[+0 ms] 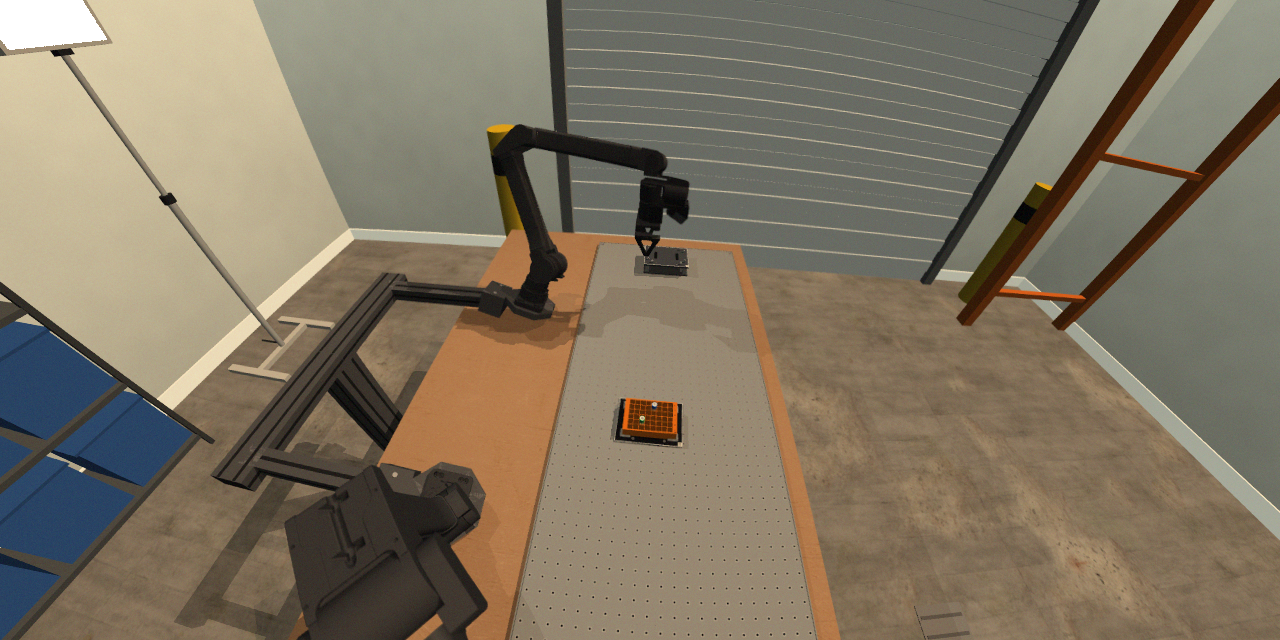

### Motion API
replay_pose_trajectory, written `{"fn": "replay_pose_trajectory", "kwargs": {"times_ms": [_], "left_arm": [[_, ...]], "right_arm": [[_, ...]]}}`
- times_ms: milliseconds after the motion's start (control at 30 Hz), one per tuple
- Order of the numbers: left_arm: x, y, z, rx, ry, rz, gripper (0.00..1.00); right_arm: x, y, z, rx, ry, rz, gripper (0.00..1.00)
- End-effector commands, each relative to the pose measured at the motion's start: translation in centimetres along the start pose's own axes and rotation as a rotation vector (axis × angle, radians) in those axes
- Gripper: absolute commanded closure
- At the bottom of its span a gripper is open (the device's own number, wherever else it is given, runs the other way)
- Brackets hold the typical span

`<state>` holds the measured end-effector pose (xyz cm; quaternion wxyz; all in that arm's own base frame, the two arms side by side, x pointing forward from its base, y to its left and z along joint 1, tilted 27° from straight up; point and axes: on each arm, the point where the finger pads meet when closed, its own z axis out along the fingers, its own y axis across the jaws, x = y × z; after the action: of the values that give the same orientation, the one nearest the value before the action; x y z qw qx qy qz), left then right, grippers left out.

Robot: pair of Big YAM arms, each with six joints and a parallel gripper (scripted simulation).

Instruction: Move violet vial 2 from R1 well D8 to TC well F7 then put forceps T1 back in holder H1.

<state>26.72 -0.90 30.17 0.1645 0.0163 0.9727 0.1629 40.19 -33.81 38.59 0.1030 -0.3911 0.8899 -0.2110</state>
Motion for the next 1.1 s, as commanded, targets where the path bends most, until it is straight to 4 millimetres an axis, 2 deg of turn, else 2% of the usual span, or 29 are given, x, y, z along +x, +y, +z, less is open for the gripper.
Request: {"fn": "replay_pose_trajectory", "kwargs": {"times_ms": [0, 133, 167, 300, 533, 700, 733, 833, 1000, 1067], "left_arm": [[-0.9, 0.2, -1.0, 0.005, -0.029, -0.017, 0.00], [-0.9, 0.2, -1.0, 0.005, -0.029, -0.017, 0.00], [-0.9, 0.2, -1.0, 0.005, -0.029, -0.017, 0.00], [-0.9, 0.2, -1.0, 0.005, -0.029, -0.017, 0.00], [-0.9, 0.2, -1.0, 0.005, -0.029, -0.017, 0.00], [-0.9, 0.2, -1.0, 0.005, -0.029, -0.017, 0.00], [-0.9, 0.2, -1.0, 0.005, -0.029, -0.017, 0.00], [-0.9, 0.2, -1.0, 0.005, -0.029, -0.017, 0.00], [-0.9, 0.2, -1.0, 0.005, -0.029, -0.017, 0.00], [-0.9, 0.2, -1.0, 0.005, -0.029, -0.017, 0.00]], "right_arm": [[0.5, -0.3, 1.4, -0.015, 0.006, -0.003, 0.89], [0.5, 0.0, 1.6, -0.025, 0.006, -0.003, 0.89], [0.4, -0.7, 1.2, 0.000, 0.005, -0.003, 0.89], [0.5, 0.1, 1.7, -0.026, 0.006, -0.003, 0.89], [0.4, -0.5, 1.6, -0.006, 0.004, -0.003, 0.89], [0.5, 0.0, 2.0, -0.026, 0.005, -0.003, 0.89], [0.4, -0.6, 1.7, -0.005, 0.004, -0.003, 0.89], [0.5, 0.0, 2.1, -0.024, 0.005, -0.003, 0.89], [0.4, -0.5, 2.0, -0.007, 0.003, -0.003, 0.89], [0.5, 0.0, 2.3, -0.024, 0.004, -0.003, 0.89]]}}
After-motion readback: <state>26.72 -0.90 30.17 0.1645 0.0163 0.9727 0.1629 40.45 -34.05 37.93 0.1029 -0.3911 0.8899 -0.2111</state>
